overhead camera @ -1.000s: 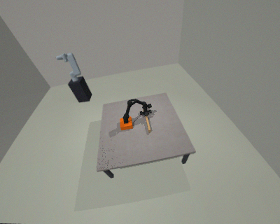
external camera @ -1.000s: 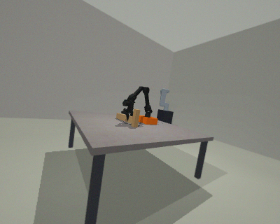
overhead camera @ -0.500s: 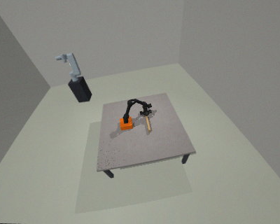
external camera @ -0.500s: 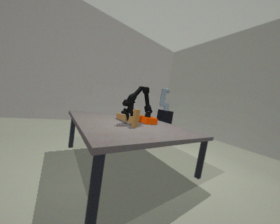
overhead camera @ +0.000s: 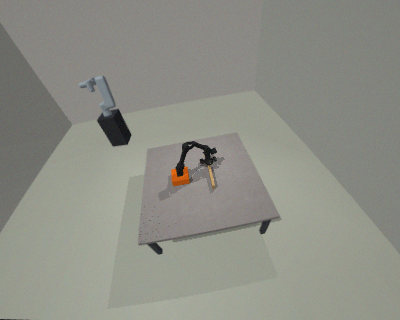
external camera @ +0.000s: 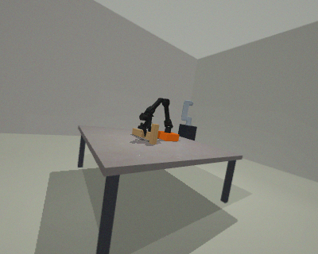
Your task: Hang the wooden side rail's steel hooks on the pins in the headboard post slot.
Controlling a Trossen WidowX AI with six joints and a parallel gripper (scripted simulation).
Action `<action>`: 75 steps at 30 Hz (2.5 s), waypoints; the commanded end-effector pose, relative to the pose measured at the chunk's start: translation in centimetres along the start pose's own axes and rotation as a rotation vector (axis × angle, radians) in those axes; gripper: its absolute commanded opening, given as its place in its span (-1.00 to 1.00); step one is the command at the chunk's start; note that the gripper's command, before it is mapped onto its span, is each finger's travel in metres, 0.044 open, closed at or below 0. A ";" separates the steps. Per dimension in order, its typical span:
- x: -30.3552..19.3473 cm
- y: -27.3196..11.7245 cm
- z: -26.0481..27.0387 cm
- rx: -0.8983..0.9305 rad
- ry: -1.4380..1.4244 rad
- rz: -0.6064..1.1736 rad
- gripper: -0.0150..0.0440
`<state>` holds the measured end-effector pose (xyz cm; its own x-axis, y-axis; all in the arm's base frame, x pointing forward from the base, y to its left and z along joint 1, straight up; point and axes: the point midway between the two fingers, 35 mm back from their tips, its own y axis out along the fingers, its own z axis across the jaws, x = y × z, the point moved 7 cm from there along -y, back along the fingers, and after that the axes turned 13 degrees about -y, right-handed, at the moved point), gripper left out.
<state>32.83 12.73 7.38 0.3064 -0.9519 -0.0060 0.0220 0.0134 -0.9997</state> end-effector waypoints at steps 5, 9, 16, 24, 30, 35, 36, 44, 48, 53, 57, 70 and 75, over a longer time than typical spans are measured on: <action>-0.3 0.0 0.0 0.007 0.000 0.004 -0.49; -0.3 -0.1 0.0 0.007 0.000 0.004 -0.49; -0.4 -0.2 0.1 0.007 0.000 0.004 -0.49; -0.5 -0.3 0.2 0.007 0.000 0.004 -0.49; -0.5 -0.2 0.3 0.007 0.000 0.004 -0.49; -0.6 -0.2 0.3 0.007 0.000 0.004 -0.49; -0.6 -0.2 0.3 0.007 0.000 0.004 -0.49; -0.7 -0.2 0.2 0.007 0.000 0.004 -0.49; -0.7 -0.1 0.2 0.007 0.000 0.004 -0.49; -0.8 -0.1 0.2 0.007 0.000 0.005 -0.49; -0.8 -0.1 0.1 0.007 0.000 0.005 -0.49; -0.9 -0.2 0.2 0.007 0.000 0.005 -0.49; -1.0 -0.2 0.3 0.007 0.000 0.005 -0.49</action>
<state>32.67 13.52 7.36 0.3085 -0.9512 -0.0054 0.0233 0.0132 -0.9996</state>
